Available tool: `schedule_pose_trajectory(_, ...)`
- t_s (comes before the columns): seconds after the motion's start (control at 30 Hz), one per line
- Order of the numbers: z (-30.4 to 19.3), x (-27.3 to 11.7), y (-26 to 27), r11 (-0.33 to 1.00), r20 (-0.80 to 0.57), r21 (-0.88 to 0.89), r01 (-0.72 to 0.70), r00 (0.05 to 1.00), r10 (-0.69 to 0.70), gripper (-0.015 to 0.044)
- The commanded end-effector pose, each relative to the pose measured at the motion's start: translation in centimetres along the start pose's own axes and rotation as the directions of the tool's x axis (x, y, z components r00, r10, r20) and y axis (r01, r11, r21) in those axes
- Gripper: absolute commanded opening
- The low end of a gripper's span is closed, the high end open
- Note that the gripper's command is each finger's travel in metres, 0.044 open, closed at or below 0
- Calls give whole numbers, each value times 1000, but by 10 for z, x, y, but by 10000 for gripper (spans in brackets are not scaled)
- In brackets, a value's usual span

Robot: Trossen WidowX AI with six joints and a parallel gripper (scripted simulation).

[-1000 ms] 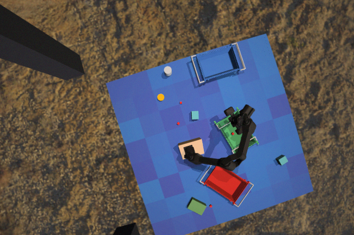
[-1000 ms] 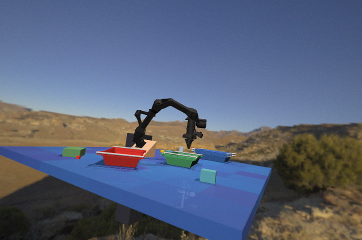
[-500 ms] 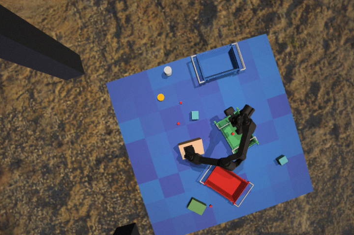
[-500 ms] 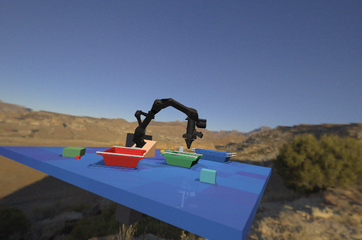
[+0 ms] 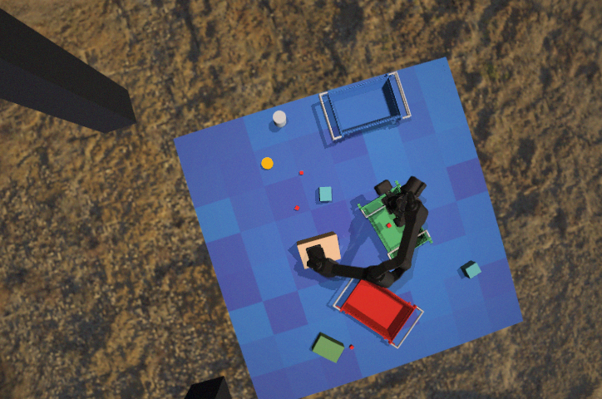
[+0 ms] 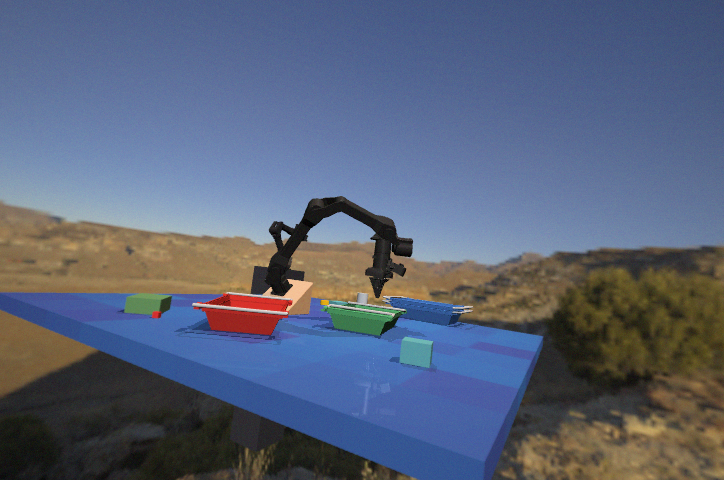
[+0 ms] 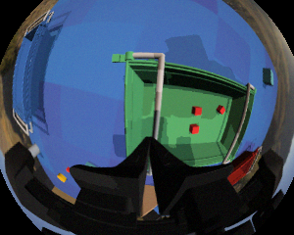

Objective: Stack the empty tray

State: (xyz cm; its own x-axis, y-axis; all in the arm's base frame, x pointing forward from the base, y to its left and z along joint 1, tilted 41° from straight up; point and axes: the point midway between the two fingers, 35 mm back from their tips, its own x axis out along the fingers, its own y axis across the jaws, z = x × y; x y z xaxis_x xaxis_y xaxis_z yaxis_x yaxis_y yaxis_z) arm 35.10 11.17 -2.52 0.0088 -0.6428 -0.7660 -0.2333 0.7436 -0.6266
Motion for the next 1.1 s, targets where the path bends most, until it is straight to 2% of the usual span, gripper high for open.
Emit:
schedule_pose_trajectory(0.0,0,0,0,1000,0,0,0,1000,0,0)
schedule_pose_trajectory(0.5,0,0,0,1000,0,0,0,1000,0,0)
schedule_pose_trajectory(0.77,1,-6,0,1000,0,-6,1,1000,-1,210)
schedule_pose_trajectory(1.03,-1,-79,1,996,2,-86,14,1000,-14,420)
schedule_pose_trajectory(1.07,2,-51,-5,998,-10,-54,14,1000,-14,440)
